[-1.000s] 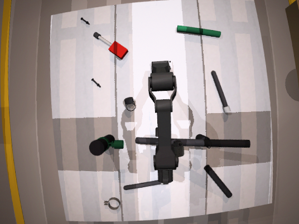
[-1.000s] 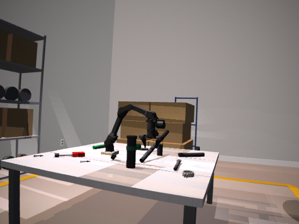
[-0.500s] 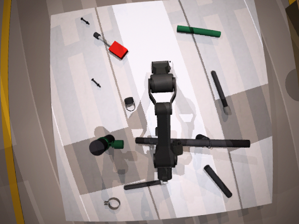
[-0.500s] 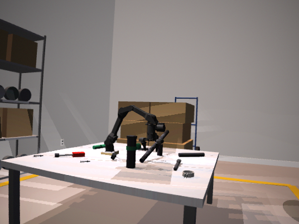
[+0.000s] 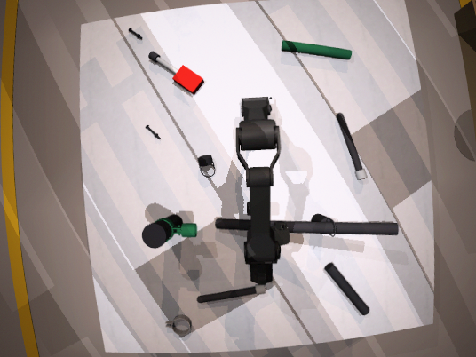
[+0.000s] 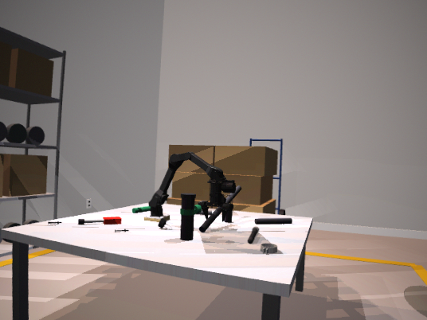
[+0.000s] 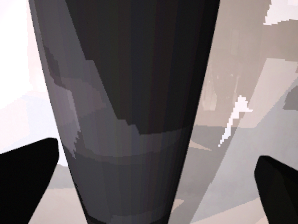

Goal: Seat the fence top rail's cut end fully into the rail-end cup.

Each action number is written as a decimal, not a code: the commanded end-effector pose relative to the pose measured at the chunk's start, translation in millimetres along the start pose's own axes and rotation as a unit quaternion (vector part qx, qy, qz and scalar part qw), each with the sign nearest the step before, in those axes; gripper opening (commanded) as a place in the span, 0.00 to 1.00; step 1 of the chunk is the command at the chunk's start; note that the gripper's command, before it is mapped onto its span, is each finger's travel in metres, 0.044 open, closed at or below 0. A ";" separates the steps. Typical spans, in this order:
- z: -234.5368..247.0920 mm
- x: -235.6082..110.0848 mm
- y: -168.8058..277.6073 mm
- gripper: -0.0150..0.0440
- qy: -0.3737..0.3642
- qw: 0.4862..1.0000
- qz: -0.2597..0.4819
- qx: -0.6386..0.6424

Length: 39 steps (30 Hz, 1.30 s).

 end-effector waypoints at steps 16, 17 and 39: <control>1.4 7.3 -0.2 0.58 -0.002 1.000 -0.002 -0.003; 1.4 7.3 -0.2 0.56 -0.002 1.000 -0.002 -0.003; 2.3 -33.9 14.9 0.25 0.013 0.996 0.083 0.008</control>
Point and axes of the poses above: the point midway between the two fingers, 35 mm back from their tips, its own x axis out along the fingers, its own z axis across the jaws, y = z × x, the point moved 1 cm from there along -x, back along the fingers, and after that the axes turned 13 degrees about x, right-handed, at the moved point
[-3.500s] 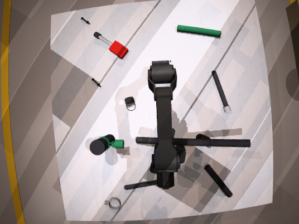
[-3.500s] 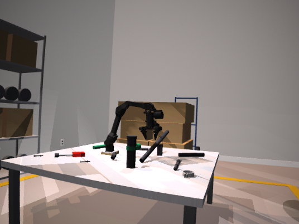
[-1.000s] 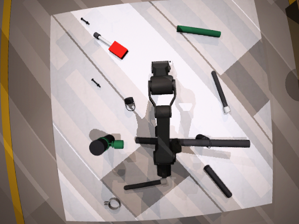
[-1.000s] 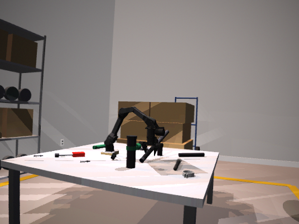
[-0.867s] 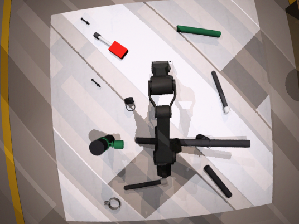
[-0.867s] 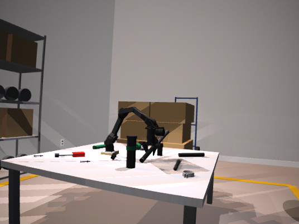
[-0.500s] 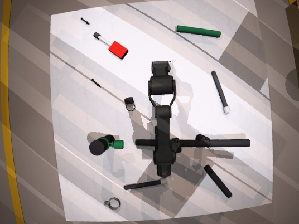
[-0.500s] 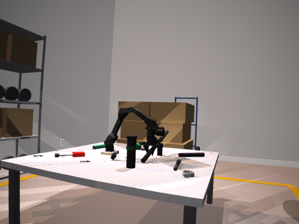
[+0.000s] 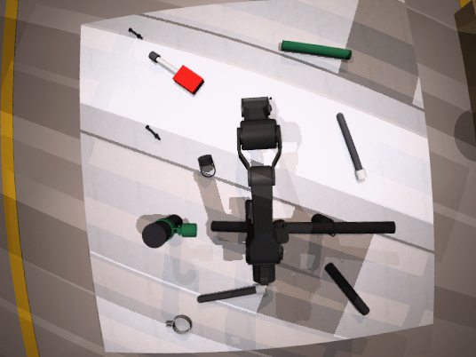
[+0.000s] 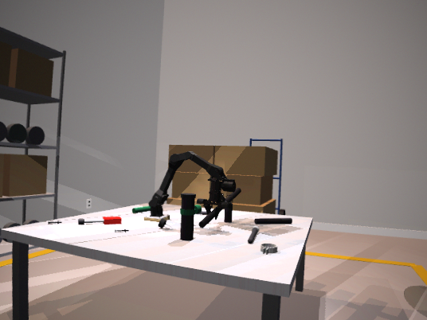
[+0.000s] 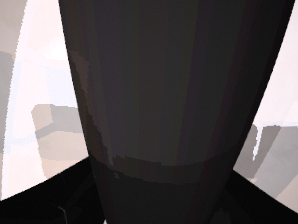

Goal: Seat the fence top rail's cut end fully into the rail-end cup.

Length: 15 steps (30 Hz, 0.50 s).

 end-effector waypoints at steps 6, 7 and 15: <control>-0.3 -50.7 21.2 0.25 0.036 0.994 0.098 0.014; -0.3 -50.7 21.2 0.25 0.036 0.994 0.098 0.014; 0.2 -48.1 19.4 0.25 0.033 0.995 0.092 0.012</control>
Point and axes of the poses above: the point midway between the two fingers, 35 mm back from their tips, its own x axis out along the fingers, its own z axis across the jaws, y = z × x, the point moved 1 cm from there along -x, back along the fingers, and after that the axes turned 13 degrees about x, right-handed, at the moved point
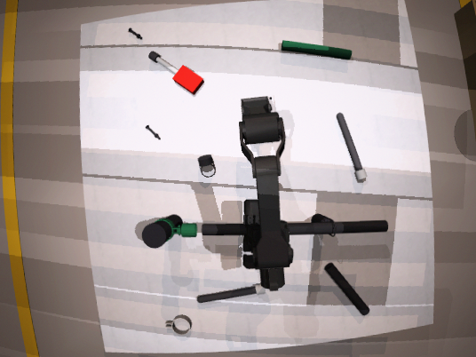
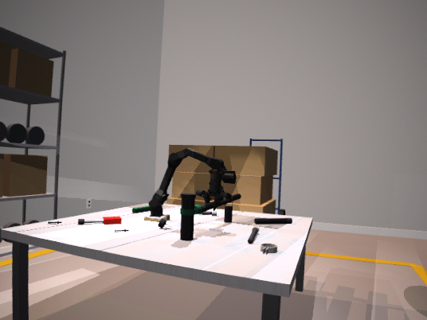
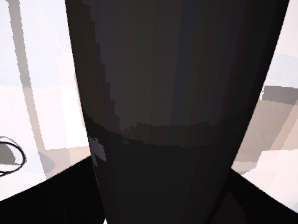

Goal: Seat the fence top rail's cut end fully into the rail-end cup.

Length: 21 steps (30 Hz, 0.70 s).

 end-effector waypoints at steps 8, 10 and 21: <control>0.0 0.3 -0.3 0.25 0.000 1.000 -0.001 0.000; 0.0 0.1 -0.1 0.25 0.000 1.000 -0.001 0.000; -1.3 -3.1 2.7 0.25 0.000 1.000 -0.001 0.000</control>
Point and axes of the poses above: the point midway between the two fingers, 35 mm back from their tips, its own x axis out along the fingers, its own z axis across the jaws, y = z × x, the point moved 1 cm from there along -x, back along the fingers, and after that the axes turned 13 degrees about x, right-handed, at the moved point
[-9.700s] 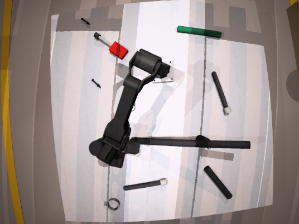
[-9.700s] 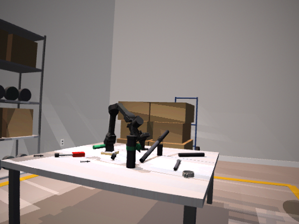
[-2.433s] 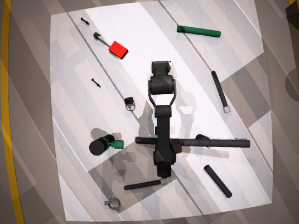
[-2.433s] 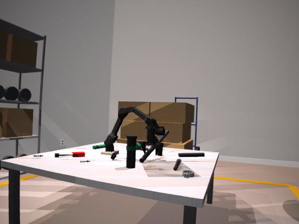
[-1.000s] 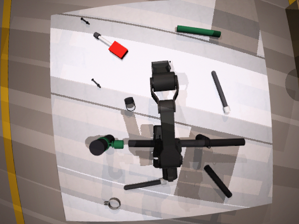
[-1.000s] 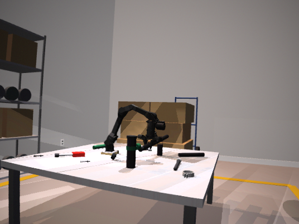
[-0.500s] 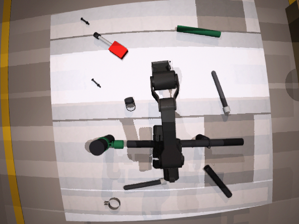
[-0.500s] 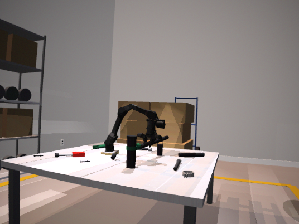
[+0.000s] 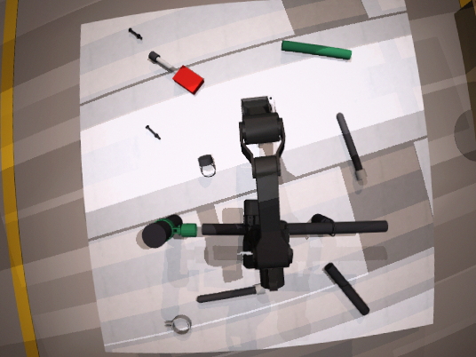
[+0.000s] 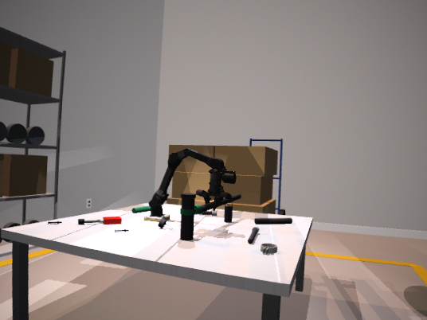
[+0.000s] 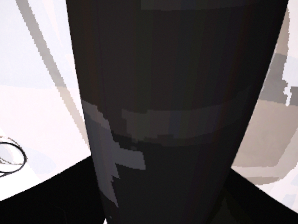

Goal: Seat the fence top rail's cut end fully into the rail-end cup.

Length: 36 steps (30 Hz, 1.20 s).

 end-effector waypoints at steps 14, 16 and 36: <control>-4.1 -5.8 6.6 0.25 0.002 1.000 0.001 0.000; -4.4 -5.7 7.2 0.25 0.002 1.000 0.001 0.000; -7.4 2.8 24.0 0.25 -0.002 1.000 -0.001 -0.002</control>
Point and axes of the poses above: the point midway between the two fingers, 35 mm back from their tips, its own x axis out along the fingers, its own z axis across the jaws, y = z × x, the point moved 1 cm from there along -x, back along the fingers, and after that the axes turned 13 degrees about x, right-handed, at the moved point
